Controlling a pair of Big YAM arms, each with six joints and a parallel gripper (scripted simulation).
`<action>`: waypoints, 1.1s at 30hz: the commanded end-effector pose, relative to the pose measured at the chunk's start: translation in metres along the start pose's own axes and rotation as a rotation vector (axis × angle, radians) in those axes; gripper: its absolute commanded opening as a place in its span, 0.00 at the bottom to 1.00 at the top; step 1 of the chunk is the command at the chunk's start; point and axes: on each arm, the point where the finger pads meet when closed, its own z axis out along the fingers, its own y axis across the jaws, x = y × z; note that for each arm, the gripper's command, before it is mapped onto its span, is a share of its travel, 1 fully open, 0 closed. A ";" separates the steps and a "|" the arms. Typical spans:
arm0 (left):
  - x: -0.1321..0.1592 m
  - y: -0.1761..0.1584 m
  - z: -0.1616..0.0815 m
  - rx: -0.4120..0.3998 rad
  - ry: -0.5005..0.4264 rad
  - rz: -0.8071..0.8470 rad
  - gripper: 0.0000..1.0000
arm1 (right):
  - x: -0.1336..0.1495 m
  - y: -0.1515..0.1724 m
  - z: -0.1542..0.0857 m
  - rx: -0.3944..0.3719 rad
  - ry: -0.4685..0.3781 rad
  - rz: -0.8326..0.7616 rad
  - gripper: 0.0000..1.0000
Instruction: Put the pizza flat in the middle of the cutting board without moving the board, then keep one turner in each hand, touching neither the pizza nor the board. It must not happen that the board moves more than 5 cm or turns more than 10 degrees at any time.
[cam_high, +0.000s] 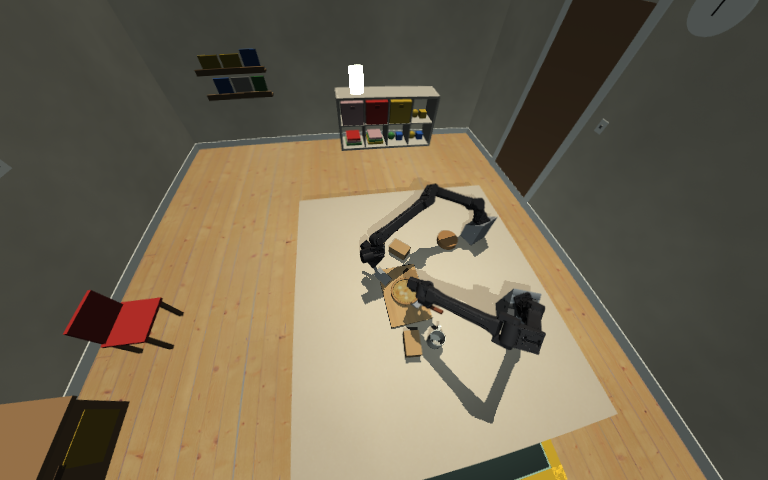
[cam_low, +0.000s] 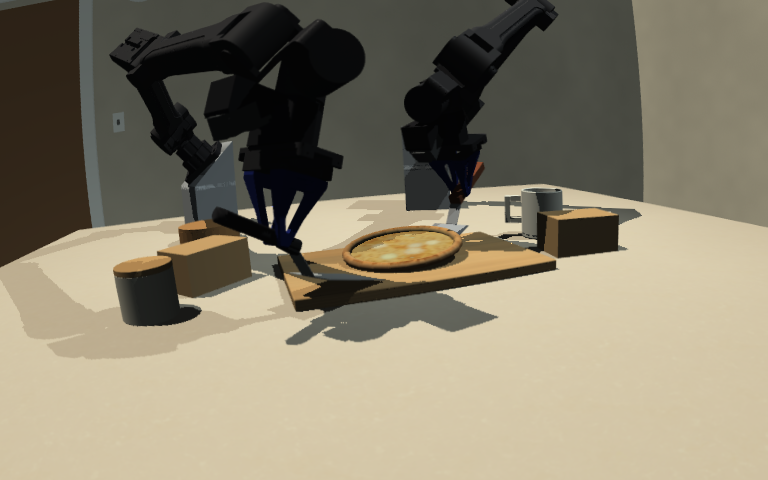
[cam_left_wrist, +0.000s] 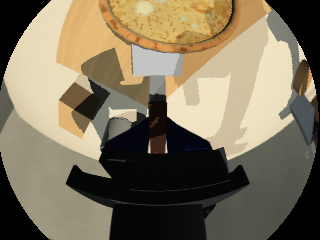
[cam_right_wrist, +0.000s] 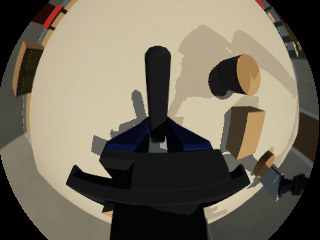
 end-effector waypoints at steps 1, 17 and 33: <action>0.009 0.016 -0.008 -0.005 -0.027 -0.026 0.06 | -0.045 0.002 -0.016 -0.030 -0.016 0.087 0.06; 0.029 0.014 -0.002 -0.003 -0.027 -0.026 0.06 | -0.043 0.002 -0.015 -0.028 -0.016 0.081 0.06; 0.049 0.014 0.005 -0.005 -0.027 -0.027 0.06 | -0.041 0.002 -0.014 -0.027 -0.015 0.075 0.06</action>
